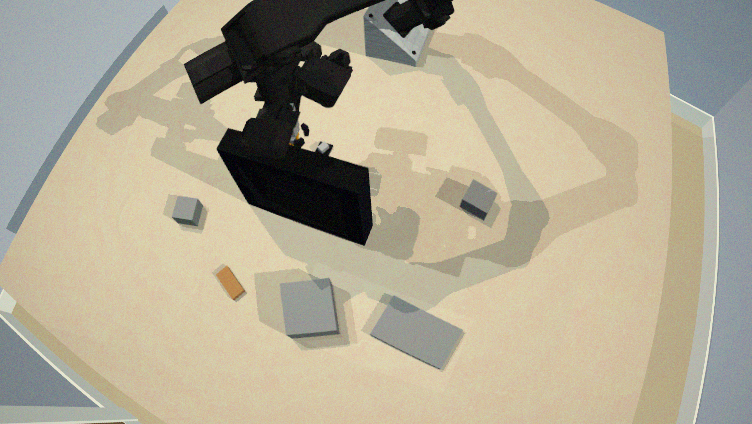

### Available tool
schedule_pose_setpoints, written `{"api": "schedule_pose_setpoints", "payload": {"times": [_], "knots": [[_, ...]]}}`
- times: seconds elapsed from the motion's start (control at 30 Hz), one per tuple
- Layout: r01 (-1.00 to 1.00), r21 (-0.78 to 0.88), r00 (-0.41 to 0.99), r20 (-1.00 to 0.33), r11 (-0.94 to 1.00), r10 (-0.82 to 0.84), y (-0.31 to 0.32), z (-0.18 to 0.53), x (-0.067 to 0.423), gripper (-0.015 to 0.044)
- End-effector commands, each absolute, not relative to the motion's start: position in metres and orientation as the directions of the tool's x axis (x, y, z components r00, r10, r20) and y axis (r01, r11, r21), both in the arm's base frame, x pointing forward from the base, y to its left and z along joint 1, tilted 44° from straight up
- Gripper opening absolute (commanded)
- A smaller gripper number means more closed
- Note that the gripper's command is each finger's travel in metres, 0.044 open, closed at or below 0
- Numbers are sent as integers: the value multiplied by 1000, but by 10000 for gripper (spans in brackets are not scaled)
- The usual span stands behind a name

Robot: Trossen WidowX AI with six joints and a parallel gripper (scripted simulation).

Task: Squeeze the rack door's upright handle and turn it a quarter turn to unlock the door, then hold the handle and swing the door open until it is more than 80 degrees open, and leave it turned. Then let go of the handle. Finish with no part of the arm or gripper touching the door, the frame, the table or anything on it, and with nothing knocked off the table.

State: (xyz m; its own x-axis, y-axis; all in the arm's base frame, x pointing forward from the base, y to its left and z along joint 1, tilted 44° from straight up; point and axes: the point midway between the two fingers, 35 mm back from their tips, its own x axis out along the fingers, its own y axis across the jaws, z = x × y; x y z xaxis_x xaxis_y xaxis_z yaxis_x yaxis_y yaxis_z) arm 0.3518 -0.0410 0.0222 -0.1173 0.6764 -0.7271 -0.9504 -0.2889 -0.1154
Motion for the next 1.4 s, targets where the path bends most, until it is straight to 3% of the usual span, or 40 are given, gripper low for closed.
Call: {"api": "schedule_pose_setpoints", "payload": {"times": [0.0, 0.2, 0.77, 1.37], "knots": [[-950, -119, -116, -726, -290, 678, -41, 22, 352, 18], [-954, -109, -116, -726, -280, 678, -41, 23, 351, 10], [-989, 146, -117, -725, -14, 678, -38, 28, 337, 10], [-892, 378, -119, -724, 248, 679, -27, 42, 308, 10]]}}
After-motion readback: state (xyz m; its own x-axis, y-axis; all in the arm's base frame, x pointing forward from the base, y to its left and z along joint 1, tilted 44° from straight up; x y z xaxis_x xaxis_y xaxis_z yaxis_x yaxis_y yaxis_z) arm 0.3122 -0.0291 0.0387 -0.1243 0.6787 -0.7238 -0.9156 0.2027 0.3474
